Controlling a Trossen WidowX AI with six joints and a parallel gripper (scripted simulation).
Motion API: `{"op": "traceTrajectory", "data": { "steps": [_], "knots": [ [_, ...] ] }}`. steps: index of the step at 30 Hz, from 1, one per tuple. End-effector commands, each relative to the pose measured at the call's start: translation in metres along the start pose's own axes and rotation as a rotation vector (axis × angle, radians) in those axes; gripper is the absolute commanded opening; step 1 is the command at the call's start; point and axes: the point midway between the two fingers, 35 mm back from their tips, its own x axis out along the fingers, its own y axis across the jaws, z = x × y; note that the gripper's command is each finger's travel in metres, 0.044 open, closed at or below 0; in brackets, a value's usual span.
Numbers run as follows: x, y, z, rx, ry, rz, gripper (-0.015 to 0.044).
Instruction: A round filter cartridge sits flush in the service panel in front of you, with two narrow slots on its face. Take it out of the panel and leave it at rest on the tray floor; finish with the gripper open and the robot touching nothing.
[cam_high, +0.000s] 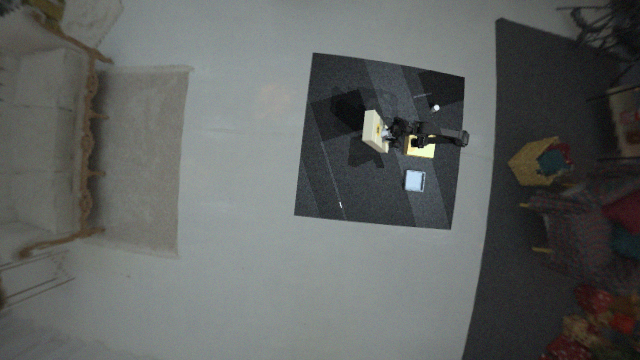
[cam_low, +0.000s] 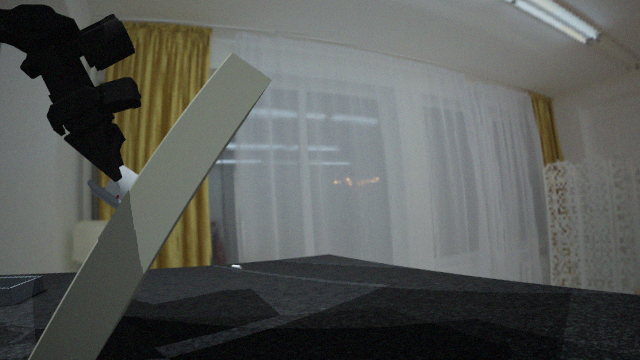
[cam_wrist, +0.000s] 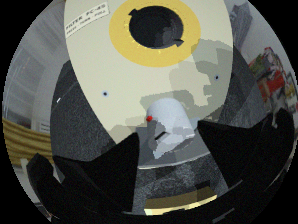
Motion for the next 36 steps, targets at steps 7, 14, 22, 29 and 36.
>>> {"op": "traceTrajectory", "data": {
  "steps": [7, 14, 22, 29, 36],
  "knots": [
    [0.008, -0.001, -0.003, 0.006, 0.014, -0.005, 0.0305],
    [0.004, 0.0, -0.001, 0.0, 0.005, 0.0, 0.0219],
    [0.004, 0.0, -0.001, 0.0, 0.005, 0.0, 0.0126],
    [-0.002, 0.0, 0.013, 0.001, 0.005, -0.001, 0.0],
    [-0.013, -0.001, 0.023, 0.001, 0.005, -0.002, 0.0]
  ]
}}
